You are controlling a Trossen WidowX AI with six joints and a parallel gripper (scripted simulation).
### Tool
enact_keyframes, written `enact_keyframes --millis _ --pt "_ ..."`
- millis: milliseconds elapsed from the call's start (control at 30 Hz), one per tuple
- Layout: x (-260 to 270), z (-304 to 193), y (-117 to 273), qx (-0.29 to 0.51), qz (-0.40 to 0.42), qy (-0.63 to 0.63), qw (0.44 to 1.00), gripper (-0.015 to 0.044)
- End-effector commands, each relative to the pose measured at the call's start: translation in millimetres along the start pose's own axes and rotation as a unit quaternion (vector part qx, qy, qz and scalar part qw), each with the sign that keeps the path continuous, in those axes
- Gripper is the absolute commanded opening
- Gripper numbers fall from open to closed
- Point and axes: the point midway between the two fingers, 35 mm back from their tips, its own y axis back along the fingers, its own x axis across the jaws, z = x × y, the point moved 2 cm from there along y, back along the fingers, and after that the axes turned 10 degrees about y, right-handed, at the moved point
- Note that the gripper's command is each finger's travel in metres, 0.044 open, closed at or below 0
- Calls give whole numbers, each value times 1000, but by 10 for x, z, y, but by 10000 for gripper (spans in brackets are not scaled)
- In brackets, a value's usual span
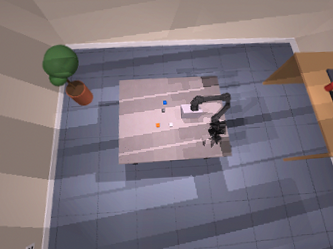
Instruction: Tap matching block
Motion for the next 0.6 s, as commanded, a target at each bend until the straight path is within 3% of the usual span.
enact_keyframes --millis 0,300,567 --pt "-9 -2 -14 4 0 0 1000 400" --pt "-664 -128 -695 185 -17 -39 982 400" --pt "-1535 -571 -1190 346 -38 -106 931 400"
